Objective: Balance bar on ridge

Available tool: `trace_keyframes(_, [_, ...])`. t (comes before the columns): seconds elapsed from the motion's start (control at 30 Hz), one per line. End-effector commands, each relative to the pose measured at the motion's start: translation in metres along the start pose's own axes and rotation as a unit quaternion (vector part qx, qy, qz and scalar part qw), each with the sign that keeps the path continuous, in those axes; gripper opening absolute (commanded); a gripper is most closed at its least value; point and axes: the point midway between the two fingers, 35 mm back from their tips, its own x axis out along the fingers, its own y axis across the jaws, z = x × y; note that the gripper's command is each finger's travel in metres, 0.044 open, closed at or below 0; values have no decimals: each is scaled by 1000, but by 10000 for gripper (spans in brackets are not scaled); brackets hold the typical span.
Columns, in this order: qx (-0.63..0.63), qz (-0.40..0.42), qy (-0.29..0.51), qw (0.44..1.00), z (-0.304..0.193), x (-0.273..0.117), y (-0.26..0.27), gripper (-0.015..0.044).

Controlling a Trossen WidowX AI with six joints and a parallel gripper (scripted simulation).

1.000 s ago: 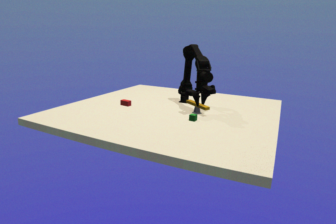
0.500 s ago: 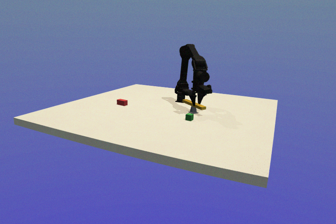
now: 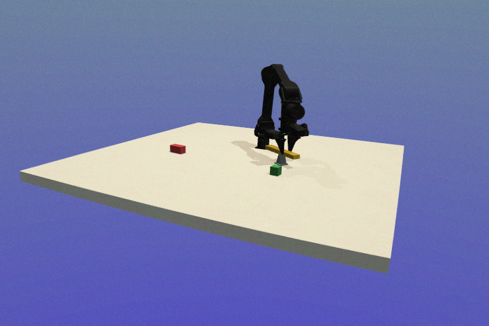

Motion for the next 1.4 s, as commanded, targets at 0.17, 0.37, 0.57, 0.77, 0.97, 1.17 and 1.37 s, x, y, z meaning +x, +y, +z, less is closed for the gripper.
trace_keyframes(0.17, [0,0,0,1000,0,0,0,170])
trace_keyframes(0.37, [0,0,0,1000,0,0,0,171])
trace_keyframes(0.57, [0,0,0,1000,0,0,0,172])
trace_keyframes(0.77, [0,0,0,1000,0,0,0,173])
trace_keyframes(0.97, [0,0,0,1000,0,0,0,185])
trace_keyframes(1.17, [0,0,0,1000,0,0,0,185])
trace_keyframes(1.37, [0,0,0,1000,0,0,0,316])
